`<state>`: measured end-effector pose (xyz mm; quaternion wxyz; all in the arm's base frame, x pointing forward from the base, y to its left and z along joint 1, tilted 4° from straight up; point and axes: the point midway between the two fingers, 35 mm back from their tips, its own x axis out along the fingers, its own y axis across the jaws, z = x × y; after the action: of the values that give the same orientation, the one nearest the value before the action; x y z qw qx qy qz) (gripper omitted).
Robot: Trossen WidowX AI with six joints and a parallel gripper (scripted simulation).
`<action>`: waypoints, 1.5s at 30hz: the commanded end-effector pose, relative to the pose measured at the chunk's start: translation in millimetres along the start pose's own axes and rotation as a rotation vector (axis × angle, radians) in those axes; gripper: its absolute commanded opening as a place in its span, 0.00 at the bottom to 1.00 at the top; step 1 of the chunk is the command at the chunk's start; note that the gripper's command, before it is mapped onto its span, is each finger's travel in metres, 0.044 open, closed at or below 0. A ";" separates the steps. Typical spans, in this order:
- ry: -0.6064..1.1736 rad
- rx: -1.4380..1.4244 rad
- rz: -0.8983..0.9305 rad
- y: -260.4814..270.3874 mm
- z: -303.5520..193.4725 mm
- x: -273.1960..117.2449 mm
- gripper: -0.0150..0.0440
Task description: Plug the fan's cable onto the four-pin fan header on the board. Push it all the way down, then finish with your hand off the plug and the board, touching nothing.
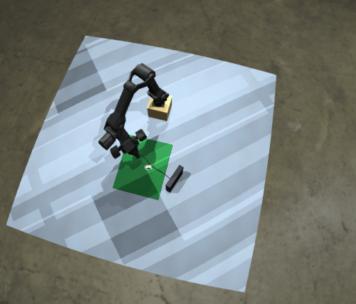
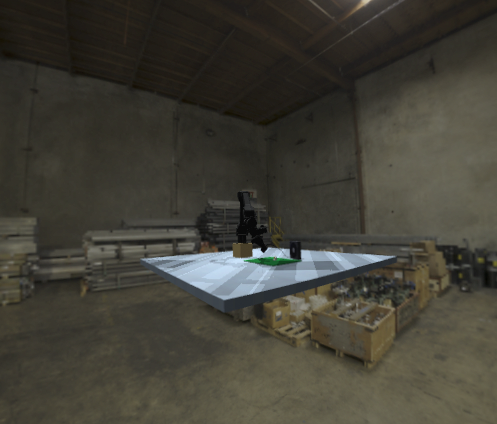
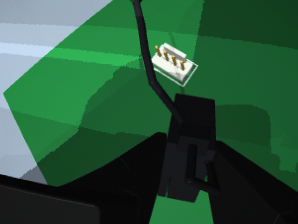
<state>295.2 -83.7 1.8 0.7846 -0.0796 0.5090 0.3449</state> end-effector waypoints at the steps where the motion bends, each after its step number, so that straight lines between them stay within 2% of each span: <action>1: -0.065 -0.002 0.019 0.7 -3.7 4.7 0.25; 45: -0.696 -0.083 -0.063 1.7 -19.7 -11.8 0.25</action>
<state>280.3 -96.8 2.8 0.9099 -0.0101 0.2202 0.3514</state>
